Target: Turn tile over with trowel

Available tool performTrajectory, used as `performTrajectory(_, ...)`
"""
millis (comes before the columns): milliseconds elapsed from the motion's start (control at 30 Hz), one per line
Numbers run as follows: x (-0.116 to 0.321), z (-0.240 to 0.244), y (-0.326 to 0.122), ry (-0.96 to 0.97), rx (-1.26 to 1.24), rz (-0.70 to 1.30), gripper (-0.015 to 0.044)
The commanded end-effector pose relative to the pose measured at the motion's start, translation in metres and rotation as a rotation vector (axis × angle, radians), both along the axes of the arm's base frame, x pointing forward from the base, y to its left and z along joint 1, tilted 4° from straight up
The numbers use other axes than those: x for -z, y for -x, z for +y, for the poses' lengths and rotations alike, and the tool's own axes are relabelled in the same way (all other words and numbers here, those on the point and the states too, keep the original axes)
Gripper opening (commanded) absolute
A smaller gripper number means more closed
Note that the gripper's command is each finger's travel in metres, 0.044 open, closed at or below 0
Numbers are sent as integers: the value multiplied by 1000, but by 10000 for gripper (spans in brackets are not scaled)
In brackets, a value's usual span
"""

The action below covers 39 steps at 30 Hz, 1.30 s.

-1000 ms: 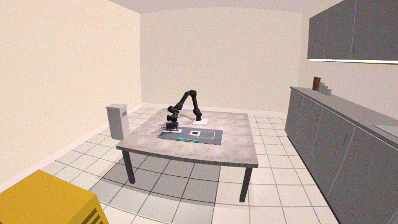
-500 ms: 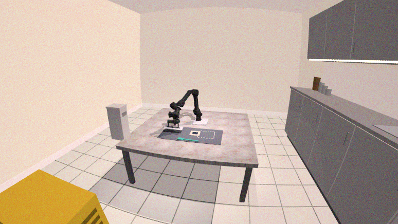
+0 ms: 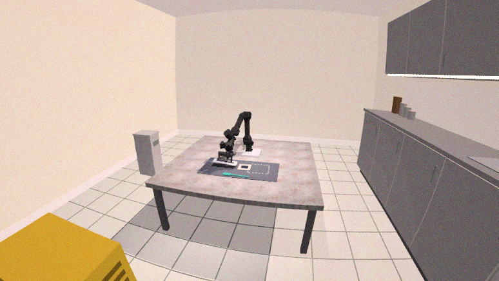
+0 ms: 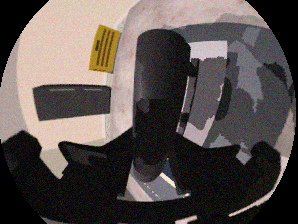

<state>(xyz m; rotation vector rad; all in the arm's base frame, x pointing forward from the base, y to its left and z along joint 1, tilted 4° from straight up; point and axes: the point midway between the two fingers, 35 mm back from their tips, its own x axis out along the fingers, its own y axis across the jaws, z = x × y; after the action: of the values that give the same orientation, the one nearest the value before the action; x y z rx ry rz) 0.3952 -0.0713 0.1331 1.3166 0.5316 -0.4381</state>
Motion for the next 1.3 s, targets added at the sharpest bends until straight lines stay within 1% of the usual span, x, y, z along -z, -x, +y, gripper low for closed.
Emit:
performTrajectory(0,-6,0,-1,7,14,-23,0)
performTrajectory(900,34,3,4,6,14,-22,0)
performTrajectory(1267,36,15,5,5,14,-20,0)
